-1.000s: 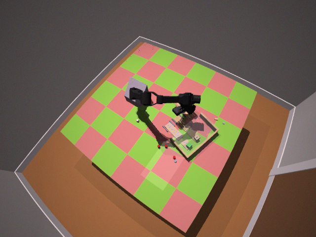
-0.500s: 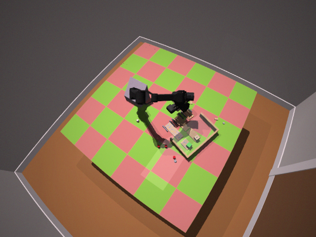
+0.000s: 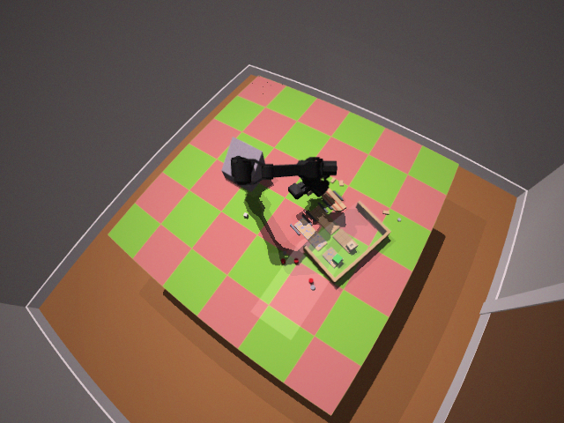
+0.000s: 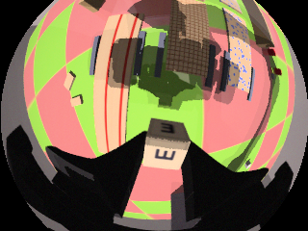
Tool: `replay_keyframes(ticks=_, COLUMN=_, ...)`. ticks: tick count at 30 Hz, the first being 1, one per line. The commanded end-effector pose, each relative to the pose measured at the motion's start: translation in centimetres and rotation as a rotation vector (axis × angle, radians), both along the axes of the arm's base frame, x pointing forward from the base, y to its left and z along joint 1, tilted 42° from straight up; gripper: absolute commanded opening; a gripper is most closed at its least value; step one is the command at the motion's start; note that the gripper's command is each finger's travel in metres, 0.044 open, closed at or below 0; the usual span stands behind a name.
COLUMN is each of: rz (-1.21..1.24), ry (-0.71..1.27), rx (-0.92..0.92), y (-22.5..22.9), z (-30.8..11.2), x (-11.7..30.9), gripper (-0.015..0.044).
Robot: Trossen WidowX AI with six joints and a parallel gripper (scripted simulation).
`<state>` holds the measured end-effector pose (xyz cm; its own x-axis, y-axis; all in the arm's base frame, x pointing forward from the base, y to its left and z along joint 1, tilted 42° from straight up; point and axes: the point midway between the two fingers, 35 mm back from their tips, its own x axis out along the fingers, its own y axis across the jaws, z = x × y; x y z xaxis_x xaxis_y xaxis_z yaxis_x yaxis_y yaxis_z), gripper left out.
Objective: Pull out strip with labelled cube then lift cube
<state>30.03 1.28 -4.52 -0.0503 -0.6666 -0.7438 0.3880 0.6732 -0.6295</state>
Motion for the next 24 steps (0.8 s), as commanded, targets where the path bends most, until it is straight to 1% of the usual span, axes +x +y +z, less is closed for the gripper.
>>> replay_keyframes(ticks=1, rz=0.004, ry=-0.018, rx=0.011, y=1.87, z=2.04, x=0.17, gripper=0.0000)
replay_keyframes(ticks=24, rz=0.004, ry=-0.018, rx=0.011, y=2.18, z=2.41, x=0.16, gripper=0.0000)
